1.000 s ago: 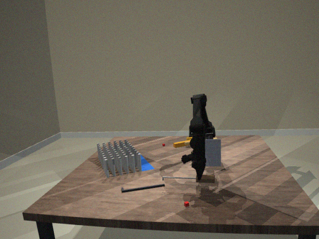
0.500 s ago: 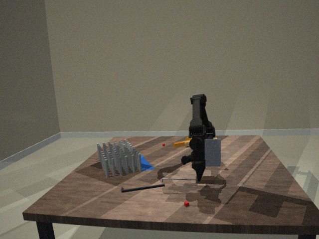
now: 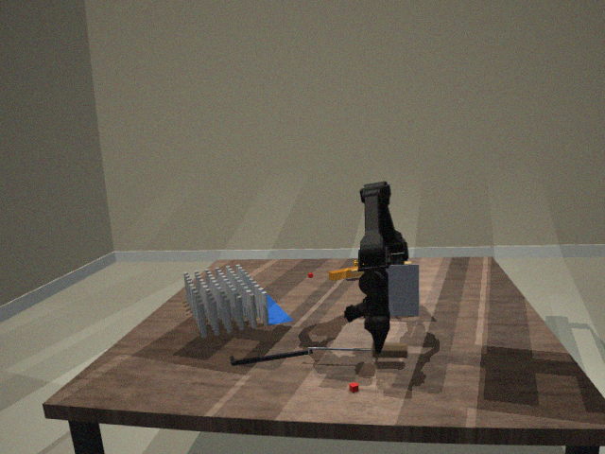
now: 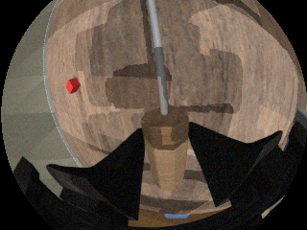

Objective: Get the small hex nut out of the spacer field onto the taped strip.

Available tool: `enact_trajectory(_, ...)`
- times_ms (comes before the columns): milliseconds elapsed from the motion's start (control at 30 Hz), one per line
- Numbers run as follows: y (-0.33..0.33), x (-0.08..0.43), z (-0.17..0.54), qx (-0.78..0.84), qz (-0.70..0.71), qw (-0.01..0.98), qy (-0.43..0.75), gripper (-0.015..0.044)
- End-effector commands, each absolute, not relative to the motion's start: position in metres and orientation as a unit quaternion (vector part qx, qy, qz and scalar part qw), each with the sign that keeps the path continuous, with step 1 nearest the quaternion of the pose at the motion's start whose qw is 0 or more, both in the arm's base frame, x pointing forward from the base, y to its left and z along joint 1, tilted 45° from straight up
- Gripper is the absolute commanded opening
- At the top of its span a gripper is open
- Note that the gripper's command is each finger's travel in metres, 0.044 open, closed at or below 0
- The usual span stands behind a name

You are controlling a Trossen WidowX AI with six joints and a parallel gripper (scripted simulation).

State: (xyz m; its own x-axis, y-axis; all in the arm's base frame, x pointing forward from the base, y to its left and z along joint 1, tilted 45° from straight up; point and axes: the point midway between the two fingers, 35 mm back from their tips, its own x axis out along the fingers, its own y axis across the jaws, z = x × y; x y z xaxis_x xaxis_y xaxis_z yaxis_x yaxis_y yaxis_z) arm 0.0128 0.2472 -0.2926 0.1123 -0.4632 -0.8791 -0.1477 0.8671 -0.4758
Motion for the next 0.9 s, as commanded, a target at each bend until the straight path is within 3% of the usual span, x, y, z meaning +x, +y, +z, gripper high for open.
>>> enact_trajectory(0,0.241,0.014,-0.298,-0.235,-0.111,0.709,0.656,0.0)
enact_trajectory(867,0.225,0.018,-0.313,-0.216,-0.101,0.712,0.66,0.0)
